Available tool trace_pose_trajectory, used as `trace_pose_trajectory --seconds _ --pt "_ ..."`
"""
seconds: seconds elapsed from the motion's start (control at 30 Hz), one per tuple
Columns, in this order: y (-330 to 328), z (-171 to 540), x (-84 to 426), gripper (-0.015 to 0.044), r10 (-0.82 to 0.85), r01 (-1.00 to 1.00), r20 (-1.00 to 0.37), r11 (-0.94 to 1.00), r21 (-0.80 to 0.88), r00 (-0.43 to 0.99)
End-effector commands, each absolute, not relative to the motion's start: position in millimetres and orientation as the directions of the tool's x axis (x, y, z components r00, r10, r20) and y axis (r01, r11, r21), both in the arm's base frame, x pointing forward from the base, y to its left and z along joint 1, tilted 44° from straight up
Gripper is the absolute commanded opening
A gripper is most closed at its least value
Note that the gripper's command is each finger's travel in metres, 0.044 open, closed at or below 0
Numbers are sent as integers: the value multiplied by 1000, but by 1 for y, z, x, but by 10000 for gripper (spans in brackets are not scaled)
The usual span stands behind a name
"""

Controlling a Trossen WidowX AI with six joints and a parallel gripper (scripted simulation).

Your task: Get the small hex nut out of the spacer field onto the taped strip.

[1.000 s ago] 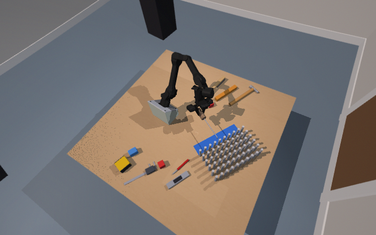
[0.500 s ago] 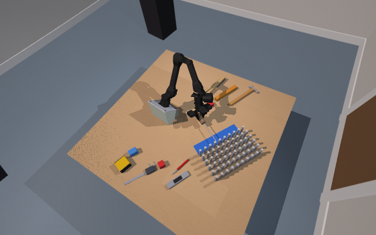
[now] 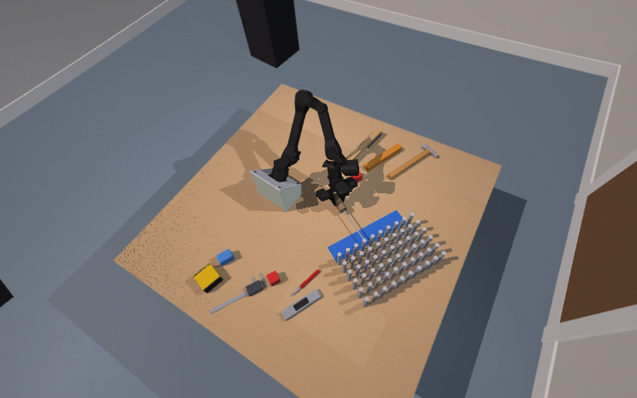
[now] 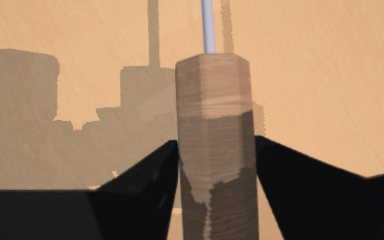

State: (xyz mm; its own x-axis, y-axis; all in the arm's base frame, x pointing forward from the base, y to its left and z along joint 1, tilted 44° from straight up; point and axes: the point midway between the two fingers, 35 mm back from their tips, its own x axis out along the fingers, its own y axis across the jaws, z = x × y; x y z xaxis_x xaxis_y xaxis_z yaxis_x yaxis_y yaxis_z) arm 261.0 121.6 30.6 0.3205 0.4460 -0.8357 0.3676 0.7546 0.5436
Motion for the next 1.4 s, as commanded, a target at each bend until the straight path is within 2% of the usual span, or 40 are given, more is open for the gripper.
trace_pose_trajectory --seconds 0.0,1.37 --pt "121 29 264 0 442 374 -837 752 542 324" --pt "116 25 286 0 443 369 -835 754 544 326"
